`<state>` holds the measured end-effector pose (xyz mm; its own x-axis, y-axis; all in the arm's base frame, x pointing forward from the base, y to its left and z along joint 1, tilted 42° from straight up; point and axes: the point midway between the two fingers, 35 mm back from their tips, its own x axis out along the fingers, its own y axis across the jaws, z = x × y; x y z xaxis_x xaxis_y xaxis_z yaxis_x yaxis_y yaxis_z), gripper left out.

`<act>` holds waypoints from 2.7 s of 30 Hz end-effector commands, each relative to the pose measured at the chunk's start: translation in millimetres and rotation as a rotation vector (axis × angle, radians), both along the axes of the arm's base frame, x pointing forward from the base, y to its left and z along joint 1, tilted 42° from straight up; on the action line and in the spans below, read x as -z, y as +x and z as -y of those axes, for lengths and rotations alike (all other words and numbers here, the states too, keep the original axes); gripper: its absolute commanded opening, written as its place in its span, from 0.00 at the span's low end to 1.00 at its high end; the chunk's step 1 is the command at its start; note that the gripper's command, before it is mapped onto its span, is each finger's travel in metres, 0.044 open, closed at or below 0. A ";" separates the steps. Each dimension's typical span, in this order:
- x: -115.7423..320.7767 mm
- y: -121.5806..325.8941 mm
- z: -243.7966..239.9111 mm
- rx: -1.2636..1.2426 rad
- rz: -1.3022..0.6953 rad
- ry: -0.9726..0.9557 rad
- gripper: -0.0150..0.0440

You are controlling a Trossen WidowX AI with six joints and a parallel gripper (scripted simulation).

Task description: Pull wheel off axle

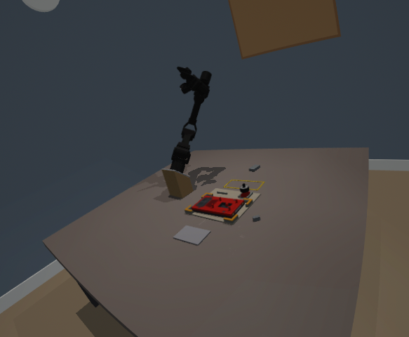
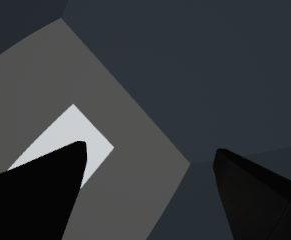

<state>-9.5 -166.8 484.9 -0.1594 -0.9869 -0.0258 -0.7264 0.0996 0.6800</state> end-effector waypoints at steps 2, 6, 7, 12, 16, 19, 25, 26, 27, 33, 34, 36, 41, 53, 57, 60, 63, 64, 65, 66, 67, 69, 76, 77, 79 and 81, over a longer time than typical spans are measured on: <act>30.8 66.6 40.6 -0.220 -0.224 0.163 0.76; 61.4 119.7 59.6 -0.415 -0.401 0.274 0.76; 70.0 132.8 62.6 -0.466 -0.445 0.300 0.76; 116.8 195.4 68.0 -0.728 -0.653 0.417 0.76; 160.1 237.3 59.1 -0.923 -0.796 0.503 0.76; 180.1 254.0 52.4 -1.012 -0.855 0.541 0.76; 239.6 299.6 26.5 -1.323 -1.003 0.655 0.76; 251.6 307.6 19.9 -1.392 -1.026 0.677 0.76; 263.5 315.0 12.9 -1.462 -1.046 0.699 0.76; 328.9 347.7 -36.3 -1.881 -1.098 0.818 0.76; 339.3 351.7 -45.8 -1.954 -1.095 0.837 0.76; 360.1 358.4 -66.4 -2.109 -1.073 0.874 0.76; 402.6 367.3 -115.2 -2.450 -0.933 0.960 0.76; 419.6 372.2 -129.8 -2.489 -0.907 0.970 0.76; 445.8 378.6 -152.1 -2.490 -0.905 0.969 0.76; 462.7 381.9 -167.1 -2.492 -0.902 0.969 0.76; 464.1 382.5 -167.9 -2.493 -0.902 0.969 0.76; 464.1 382.5 -167.9 -2.493 -0.902 0.969 0.76; 461.4 380.3 -167.0 -2.498 -0.917 0.973 0.72; 461.4 380.3 -167.0 -2.498 -0.917 0.973 0.71; 461.4 380.3 -167.0 -2.498 -0.917 0.973 0.70; 461.4 380.3 -167.0 -2.498 -0.917 0.973 0.67; 461.4 380.3 -167.0 -2.498 -0.917 0.973 0.59; 461.4 380.3 -167.0 -2.498 -0.917 0.973 0.58; 461.4 380.3 -167.0 -2.498 -0.917 0.973 0.56; 461.4 380.3 -167.0 -2.498 -0.917 0.973 0.54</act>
